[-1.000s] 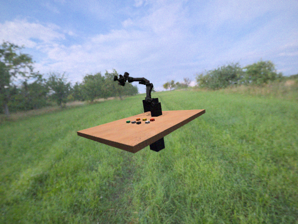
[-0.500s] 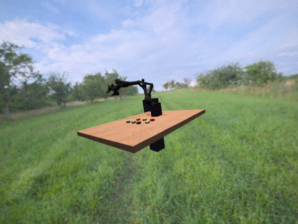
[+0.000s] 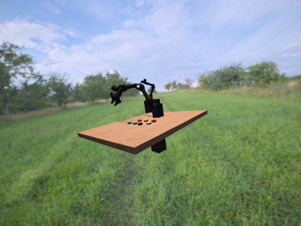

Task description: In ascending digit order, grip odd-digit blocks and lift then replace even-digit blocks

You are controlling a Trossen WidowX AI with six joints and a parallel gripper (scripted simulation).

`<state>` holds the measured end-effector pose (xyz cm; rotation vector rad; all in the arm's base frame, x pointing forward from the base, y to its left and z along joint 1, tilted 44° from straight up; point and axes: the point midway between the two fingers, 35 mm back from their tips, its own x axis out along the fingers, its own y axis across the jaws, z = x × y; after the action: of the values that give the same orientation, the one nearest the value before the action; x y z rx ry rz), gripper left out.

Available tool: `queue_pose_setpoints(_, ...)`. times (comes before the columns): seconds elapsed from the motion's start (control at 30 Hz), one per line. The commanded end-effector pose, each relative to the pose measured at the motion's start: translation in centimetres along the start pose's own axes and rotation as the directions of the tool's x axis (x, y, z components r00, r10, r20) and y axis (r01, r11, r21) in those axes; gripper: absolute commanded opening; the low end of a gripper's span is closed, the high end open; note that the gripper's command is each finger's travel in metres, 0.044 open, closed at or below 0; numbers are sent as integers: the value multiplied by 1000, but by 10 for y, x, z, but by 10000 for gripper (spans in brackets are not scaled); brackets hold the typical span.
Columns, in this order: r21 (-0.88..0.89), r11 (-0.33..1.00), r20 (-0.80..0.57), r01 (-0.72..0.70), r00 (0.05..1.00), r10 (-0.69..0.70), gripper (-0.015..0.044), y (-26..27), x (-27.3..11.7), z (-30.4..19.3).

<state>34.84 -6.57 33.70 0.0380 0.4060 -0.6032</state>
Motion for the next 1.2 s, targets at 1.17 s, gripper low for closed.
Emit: queue_pose_setpoints(1.17, -781, 587, -494, -213, 786, -372, 400, 35, -44, -276)
